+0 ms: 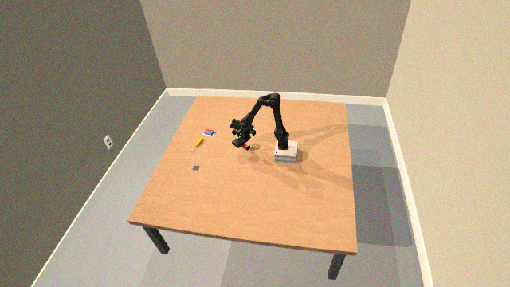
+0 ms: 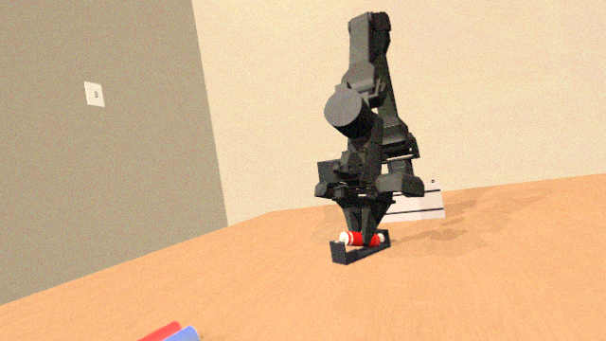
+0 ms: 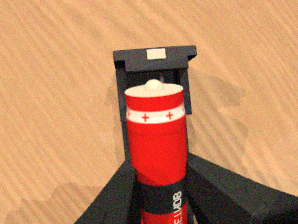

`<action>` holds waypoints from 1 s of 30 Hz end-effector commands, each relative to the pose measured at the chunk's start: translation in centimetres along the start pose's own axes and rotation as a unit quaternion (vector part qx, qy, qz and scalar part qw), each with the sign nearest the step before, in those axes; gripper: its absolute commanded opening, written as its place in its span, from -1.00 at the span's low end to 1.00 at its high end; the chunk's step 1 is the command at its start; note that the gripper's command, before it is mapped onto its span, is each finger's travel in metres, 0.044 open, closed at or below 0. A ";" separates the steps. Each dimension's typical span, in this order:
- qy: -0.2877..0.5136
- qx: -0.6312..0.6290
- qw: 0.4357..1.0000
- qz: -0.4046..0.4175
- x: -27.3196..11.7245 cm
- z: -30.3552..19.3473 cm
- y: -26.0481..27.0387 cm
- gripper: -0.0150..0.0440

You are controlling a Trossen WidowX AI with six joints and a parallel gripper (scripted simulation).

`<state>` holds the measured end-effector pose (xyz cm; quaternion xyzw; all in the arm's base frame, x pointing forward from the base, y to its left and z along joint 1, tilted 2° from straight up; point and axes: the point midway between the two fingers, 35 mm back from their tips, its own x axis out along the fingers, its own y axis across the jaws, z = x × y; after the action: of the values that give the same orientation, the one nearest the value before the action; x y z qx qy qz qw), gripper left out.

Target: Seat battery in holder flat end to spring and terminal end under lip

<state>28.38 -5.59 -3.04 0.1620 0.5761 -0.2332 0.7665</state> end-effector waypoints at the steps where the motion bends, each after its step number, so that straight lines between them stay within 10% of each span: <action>1: 0.025 -0.004 1.000 -0.001 0.3 -0.6 -0.1 -0.27; 30: 0.116 0.002 0.993 -0.003 0.6 -0.2 -0.1 -0.27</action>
<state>28.64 -5.84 -3.40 0.1854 0.6465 -0.2201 0.7065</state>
